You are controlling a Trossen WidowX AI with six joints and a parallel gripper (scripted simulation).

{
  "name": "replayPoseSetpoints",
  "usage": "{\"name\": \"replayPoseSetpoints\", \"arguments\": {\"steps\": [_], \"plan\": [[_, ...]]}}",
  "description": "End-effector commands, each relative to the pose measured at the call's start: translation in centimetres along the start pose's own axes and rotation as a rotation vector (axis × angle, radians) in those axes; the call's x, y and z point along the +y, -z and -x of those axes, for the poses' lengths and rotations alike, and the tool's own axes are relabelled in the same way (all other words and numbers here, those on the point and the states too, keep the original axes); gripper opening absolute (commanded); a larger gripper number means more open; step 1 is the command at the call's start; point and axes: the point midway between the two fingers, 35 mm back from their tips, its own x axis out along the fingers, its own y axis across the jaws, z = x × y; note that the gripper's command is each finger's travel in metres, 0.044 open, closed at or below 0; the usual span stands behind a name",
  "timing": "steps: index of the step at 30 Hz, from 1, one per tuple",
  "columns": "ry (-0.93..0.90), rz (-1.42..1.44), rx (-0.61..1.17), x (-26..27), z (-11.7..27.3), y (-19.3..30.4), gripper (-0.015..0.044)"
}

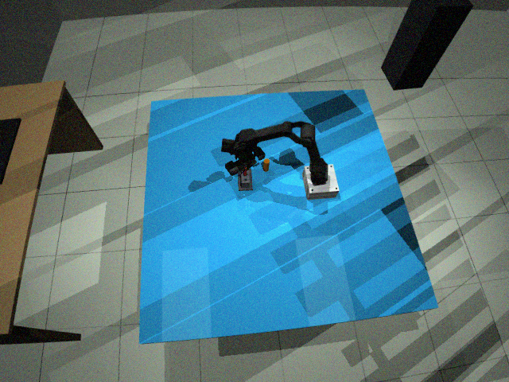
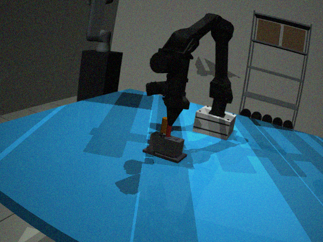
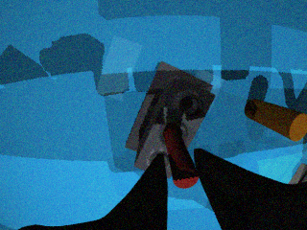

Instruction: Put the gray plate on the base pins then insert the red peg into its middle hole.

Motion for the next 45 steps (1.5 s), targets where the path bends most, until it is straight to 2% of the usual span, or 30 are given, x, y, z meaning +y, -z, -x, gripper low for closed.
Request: {"name": "replayPoseSetpoints", "arguments": {"steps": [1,45], "plan": [[0.000,0.000,0.000,0.0,0.0,0.0,0.0150],[0.008,-0.003,0.008,-0.5,2.1,0.3,0.0150]]}}
